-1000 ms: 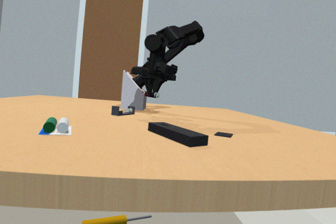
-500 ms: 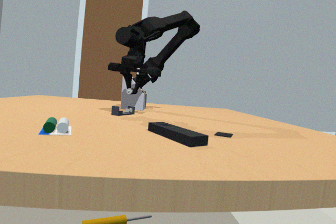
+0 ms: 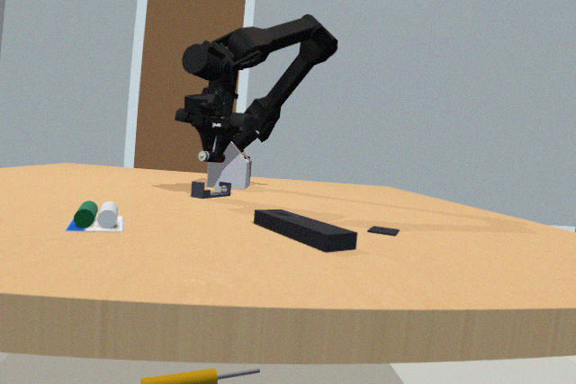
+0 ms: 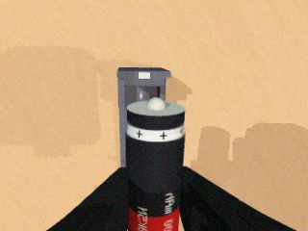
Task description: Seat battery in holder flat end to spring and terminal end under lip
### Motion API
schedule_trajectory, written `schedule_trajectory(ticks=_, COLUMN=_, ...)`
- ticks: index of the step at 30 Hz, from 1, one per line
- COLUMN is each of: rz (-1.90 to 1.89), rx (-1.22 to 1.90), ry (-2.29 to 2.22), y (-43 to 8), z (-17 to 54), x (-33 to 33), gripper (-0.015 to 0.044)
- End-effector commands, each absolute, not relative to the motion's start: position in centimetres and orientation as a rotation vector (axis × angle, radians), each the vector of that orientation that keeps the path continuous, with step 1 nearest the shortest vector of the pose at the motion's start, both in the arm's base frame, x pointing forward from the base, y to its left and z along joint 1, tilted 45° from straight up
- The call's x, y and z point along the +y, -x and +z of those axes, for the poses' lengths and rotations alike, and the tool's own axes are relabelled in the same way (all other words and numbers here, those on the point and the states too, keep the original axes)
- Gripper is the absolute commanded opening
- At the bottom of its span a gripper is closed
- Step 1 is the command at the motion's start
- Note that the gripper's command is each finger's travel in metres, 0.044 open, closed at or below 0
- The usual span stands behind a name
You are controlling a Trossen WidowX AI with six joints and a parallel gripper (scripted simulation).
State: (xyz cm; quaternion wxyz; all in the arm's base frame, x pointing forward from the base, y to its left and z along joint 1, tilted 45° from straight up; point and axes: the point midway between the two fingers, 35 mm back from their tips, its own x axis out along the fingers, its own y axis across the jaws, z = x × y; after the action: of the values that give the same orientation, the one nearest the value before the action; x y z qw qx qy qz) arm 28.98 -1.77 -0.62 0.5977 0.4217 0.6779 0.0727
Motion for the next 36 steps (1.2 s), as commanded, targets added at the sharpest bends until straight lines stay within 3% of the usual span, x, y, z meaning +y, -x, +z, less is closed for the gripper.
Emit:
schedule_trajectory(ticks=1, rz=0.137, rx=1.551, ry=-0.975, y=-28.9, z=-1.4, x=-1.3, gripper=0.0065)
schedule_trajectory(ticks=36, rz=-0.024, rx=1.294, ry=-0.941, y=-29.2, z=-4.0, x=1.5, gripper=0.0065)
